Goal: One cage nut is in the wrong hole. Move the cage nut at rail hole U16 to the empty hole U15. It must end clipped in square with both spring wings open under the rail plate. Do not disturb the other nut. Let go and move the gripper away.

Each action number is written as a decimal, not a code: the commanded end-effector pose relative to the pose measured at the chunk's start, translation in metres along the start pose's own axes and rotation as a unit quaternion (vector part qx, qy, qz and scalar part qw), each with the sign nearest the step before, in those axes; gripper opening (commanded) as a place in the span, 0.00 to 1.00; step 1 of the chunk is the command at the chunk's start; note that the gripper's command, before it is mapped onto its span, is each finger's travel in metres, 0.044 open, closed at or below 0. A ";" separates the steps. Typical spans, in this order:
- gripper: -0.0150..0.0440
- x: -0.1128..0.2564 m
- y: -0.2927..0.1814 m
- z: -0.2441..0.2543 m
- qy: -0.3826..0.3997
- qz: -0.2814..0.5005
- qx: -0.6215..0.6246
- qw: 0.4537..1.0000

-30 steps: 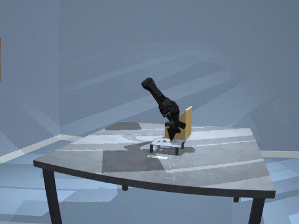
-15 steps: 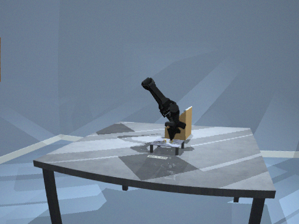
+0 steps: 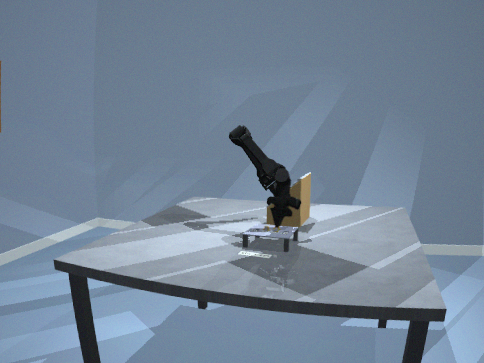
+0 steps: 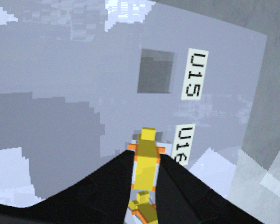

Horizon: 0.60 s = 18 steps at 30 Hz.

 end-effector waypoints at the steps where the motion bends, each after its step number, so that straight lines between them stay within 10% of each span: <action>1: 0.30 0.000 -0.001 0.000 -0.003 0.002 0.001 1.000; 18: 0.30 0.000 -0.001 -0.001 -0.003 0.002 0.001 1.000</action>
Point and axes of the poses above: the point midway between the two fingers, 35 mm back from their tips, its own x axis back along the fingers, its own z axis across the jaws, y = z × x, the point moved 5 cm from there along x, back along the fingers, and after that the axes turned 5 degrees about -x, right-handed, at the moved point
